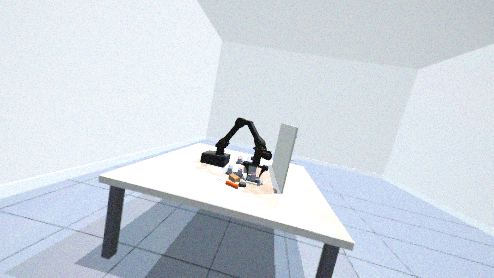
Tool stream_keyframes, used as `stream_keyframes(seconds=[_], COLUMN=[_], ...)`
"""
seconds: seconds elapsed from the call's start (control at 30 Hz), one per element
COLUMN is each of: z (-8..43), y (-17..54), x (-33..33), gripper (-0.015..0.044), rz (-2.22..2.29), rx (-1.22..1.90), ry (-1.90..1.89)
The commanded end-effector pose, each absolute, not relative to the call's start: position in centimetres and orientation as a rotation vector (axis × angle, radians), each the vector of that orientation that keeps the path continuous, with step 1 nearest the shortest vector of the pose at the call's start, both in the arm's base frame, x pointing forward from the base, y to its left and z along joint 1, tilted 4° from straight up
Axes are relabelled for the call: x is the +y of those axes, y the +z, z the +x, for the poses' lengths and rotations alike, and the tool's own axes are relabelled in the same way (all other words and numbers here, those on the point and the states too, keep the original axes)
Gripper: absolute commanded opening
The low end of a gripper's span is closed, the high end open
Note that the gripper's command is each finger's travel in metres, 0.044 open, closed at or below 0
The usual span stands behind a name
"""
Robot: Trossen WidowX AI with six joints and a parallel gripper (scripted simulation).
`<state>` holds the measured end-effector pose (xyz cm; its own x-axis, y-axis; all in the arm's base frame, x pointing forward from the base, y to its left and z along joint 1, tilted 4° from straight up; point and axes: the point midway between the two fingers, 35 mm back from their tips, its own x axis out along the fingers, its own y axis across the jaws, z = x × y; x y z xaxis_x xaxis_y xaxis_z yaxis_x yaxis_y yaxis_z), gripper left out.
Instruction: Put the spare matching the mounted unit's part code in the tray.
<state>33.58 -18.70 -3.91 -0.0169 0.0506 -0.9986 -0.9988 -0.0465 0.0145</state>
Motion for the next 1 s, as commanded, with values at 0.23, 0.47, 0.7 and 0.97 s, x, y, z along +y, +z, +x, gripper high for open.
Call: stream_keyframes(seconds=[0.23,0.47,0.7,0.97], z=[33.7,34.0,34.0,34.0], y=[6.7,7.2,7.2,7.2], x=[-19.2,-19.3,-19.3,-19.3], gripper=[0.044,0.044,0.044,0.044], rz=[-1.194,-1.209,-1.209,-1.209], rx=[1.164,1.159,1.159,1.159], ry=[1.273,1.252,1.252,1.252])
